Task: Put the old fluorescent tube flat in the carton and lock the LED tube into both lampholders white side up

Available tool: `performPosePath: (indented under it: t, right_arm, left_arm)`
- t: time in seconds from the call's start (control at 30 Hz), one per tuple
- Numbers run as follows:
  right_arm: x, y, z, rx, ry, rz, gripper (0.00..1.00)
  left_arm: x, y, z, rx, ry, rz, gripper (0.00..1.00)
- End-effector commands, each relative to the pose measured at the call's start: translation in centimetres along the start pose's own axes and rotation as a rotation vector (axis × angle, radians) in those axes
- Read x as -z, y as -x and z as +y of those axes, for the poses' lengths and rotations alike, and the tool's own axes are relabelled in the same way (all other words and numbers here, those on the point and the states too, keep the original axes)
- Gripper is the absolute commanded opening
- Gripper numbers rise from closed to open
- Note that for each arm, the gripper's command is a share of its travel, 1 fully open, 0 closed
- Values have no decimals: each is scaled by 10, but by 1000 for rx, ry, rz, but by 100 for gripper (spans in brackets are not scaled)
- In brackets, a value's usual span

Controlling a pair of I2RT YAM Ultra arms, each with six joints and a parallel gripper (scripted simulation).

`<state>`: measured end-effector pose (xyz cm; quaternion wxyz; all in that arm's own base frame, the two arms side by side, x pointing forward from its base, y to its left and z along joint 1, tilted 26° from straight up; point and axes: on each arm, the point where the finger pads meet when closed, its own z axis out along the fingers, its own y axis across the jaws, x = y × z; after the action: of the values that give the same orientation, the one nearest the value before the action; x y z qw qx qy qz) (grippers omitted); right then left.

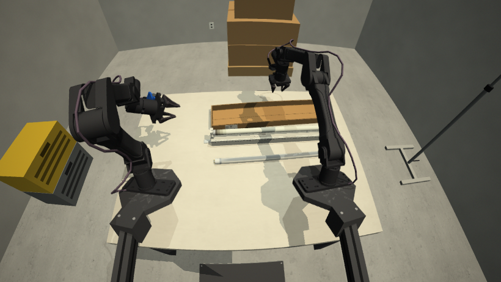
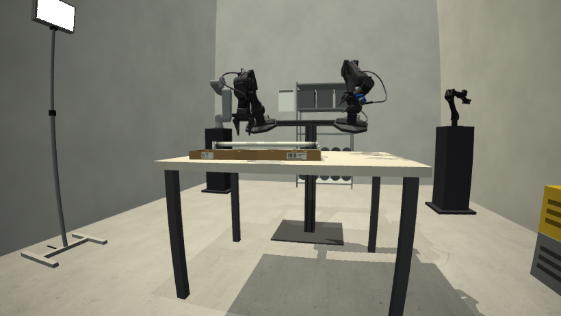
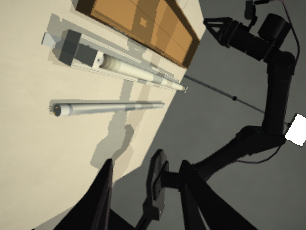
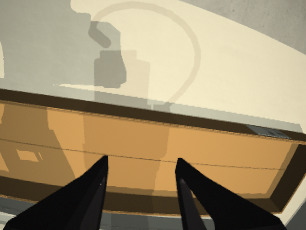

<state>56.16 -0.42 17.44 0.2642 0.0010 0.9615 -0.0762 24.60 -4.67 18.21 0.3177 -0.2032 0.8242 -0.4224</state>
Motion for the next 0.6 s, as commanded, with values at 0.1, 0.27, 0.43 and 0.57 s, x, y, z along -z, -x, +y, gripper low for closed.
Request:
performPosePath:
  t: [0.1, 0.27, 0.43, 0.57]
  right_arm:
    - [16, 11, 1, -2, 4, -44, 49]
    - [16, 11, 1, -2, 4, -44, 49]
    - [11, -5, -10, -32, -10, 11, 49]
    - [14, 2, -6, -110, 10, -24, 49]
  left_arm:
    - [2, 2, -7, -21, -15, -6, 49]
    - [2, 2, -7, -21, -15, -6, 49]
    - [0, 11, -11, -54, -7, -5, 49]
    - [-3, 9, -6, -79, 43, 30, 49]
